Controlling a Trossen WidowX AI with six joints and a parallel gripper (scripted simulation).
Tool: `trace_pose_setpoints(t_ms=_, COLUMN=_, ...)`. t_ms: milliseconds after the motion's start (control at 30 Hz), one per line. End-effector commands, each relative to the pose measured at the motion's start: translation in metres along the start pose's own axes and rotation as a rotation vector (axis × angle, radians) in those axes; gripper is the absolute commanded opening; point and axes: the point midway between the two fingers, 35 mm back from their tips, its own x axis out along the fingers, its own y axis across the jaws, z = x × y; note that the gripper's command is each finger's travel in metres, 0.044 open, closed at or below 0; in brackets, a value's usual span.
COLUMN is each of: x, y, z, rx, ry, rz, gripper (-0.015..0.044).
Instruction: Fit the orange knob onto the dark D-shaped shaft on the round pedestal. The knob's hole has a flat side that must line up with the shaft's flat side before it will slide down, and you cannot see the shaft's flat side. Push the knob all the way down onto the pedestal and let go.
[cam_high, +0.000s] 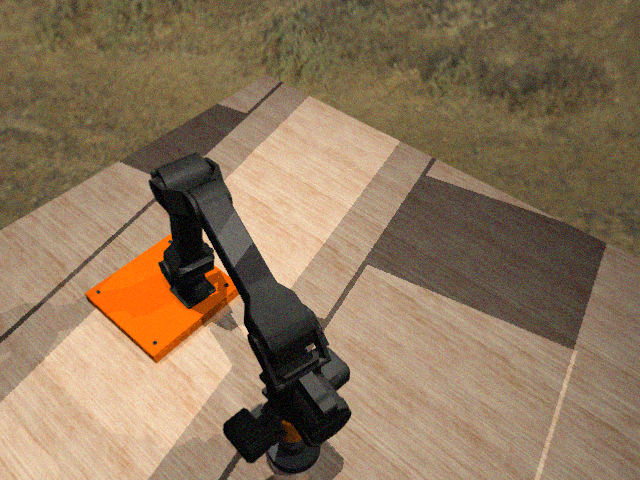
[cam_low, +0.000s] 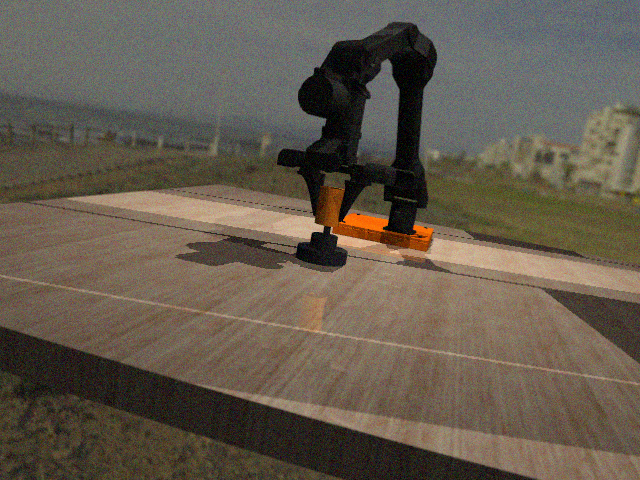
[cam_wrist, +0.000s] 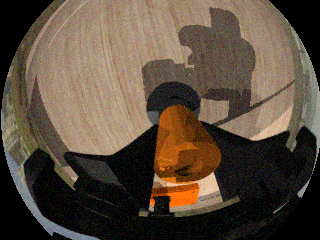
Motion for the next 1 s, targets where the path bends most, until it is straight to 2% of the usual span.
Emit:
trace_pose_setpoints(t_ms=0, x=-0.0018, y=0.0008, z=-0.0006, rx=0.002, ry=0.002, rz=0.004, gripper=0.0000)
trace_pose_setpoints(t_ms=200, x=-0.0050, y=0.0009, z=-0.0007, rx=-0.024, ry=0.002, rz=0.004, gripper=0.0000)
trace_pose_setpoints(t_ms=400, x=-0.0056, y=0.0006, z=0.0012, rx=-0.208, ry=0.002, rz=0.005, gripper=0.0000)
trace_pose_setpoints(t_ms=967, x=-0.0003, y=-0.0004, z=0.0056, rx=-0.208, ry=0.001, rz=0.004, gripper=0.0000)
